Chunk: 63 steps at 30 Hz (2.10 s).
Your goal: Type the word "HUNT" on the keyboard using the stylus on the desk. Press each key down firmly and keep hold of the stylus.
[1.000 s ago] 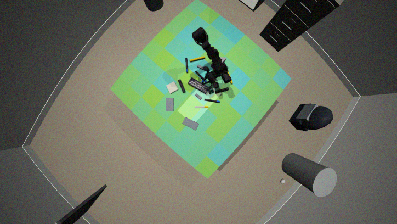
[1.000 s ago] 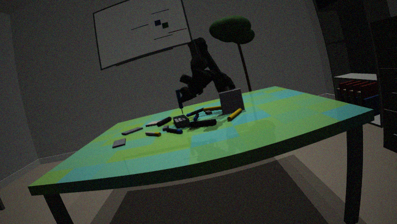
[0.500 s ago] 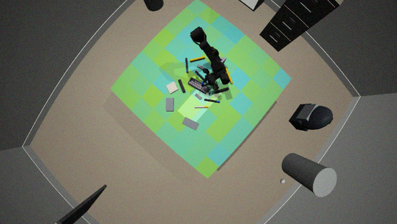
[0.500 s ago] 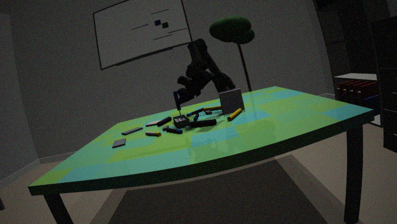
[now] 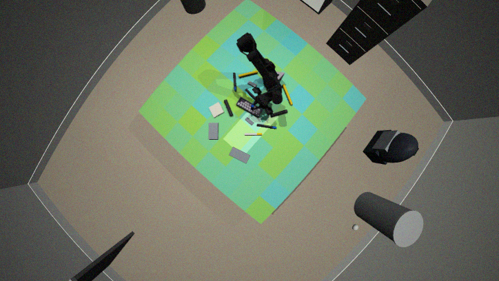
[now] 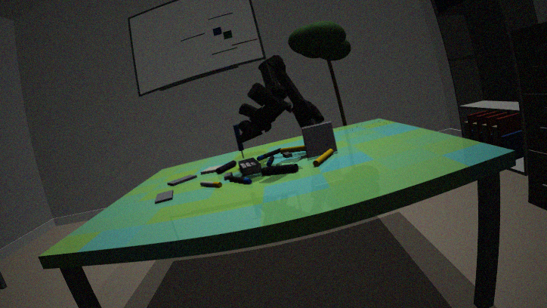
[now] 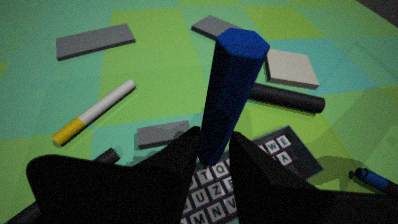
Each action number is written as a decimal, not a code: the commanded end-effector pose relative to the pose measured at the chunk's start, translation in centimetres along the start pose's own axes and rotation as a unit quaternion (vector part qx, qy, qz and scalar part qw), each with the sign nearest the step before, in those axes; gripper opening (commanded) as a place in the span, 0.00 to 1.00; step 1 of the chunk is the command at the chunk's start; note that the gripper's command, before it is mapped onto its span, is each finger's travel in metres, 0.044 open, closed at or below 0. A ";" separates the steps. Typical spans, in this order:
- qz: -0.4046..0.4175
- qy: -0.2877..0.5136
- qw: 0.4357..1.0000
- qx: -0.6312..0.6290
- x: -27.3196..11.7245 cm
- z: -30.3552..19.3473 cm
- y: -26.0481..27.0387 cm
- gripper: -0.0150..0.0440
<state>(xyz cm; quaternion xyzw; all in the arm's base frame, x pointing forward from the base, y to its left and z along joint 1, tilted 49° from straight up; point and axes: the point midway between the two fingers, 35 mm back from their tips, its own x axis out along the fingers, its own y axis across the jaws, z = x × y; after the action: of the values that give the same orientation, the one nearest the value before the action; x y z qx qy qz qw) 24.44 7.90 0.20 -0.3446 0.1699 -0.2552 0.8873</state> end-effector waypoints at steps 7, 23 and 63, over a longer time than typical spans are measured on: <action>-0.005 -0.002 1.000 -0.003 0.6 -0.1 -0.2 0.25; -0.006 -0.003 1.000 -0.003 1.2 -1.3 -0.4 0.25; -0.006 -0.003 1.000 -0.003 2.1 -2.7 -0.3 0.39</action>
<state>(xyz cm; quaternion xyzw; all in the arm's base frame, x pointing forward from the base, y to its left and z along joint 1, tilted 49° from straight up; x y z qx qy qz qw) 24.73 5.22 -1.58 -0.3469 0.1643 -0.2619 0.8855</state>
